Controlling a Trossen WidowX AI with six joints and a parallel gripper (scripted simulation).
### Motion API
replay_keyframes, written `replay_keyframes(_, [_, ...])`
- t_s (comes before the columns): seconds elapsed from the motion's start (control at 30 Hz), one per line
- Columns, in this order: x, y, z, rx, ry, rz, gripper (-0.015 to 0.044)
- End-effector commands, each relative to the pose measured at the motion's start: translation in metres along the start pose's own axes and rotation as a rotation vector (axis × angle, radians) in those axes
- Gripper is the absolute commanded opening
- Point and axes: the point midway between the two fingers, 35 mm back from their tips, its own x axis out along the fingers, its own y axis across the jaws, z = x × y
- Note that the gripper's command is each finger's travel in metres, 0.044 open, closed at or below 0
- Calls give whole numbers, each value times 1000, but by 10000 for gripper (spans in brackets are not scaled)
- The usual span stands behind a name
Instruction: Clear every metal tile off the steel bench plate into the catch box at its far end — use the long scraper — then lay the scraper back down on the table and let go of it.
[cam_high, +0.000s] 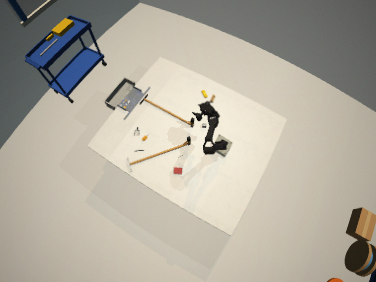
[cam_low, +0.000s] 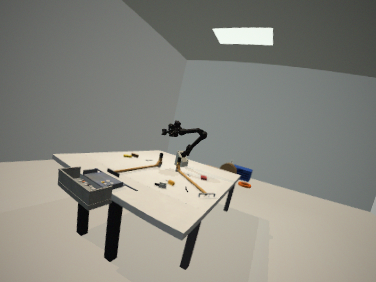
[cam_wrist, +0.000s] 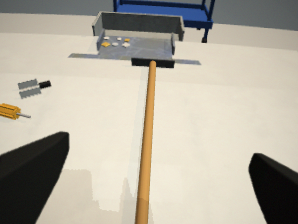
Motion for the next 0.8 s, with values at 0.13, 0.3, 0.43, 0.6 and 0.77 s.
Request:
replay_keyframes(0.13, [27,-7,-38,16,116,-20,440])
replay_keyframes(0.3, [42,-7,-64,13,197,-28,440])
replay_keyframes(0.43, [52,-7,-85,8,266,-33,440])
replay_keyframes(0.6, [62,-5,-113,-3,357,-38,440])
replay_keyframes(0.77, [70,-3,-141,-18,454,-40,440])
